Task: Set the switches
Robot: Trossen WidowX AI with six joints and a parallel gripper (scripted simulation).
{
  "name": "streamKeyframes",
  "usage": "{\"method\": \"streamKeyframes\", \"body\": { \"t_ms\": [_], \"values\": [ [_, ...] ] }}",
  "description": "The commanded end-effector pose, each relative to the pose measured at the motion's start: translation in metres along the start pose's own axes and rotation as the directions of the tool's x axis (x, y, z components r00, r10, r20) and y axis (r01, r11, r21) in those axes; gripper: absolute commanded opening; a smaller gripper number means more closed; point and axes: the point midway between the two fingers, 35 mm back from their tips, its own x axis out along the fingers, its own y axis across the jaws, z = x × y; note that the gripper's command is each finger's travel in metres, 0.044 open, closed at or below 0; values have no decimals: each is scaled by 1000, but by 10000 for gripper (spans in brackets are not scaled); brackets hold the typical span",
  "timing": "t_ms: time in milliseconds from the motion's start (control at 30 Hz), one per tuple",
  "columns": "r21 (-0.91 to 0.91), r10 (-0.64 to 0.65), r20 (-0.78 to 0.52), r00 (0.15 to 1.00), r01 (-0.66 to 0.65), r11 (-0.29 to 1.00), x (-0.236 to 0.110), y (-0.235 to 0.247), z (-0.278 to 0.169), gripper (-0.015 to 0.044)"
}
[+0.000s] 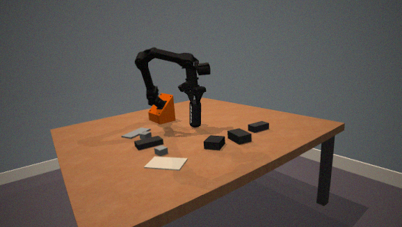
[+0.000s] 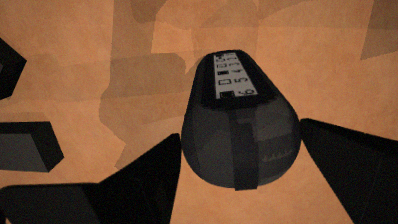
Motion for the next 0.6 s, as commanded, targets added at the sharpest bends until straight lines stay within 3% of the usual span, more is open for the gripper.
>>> {"method": "streamKeyframes", "body": {
  "t_ms": [0, 567],
  "values": [
    [-7, -10, 25, 1000, 10, 1000, 7, -1, 8, 338],
    [-7, -10, 26, 1000, 10, 1000, 8, -1, 22, 338]
  ]
}}
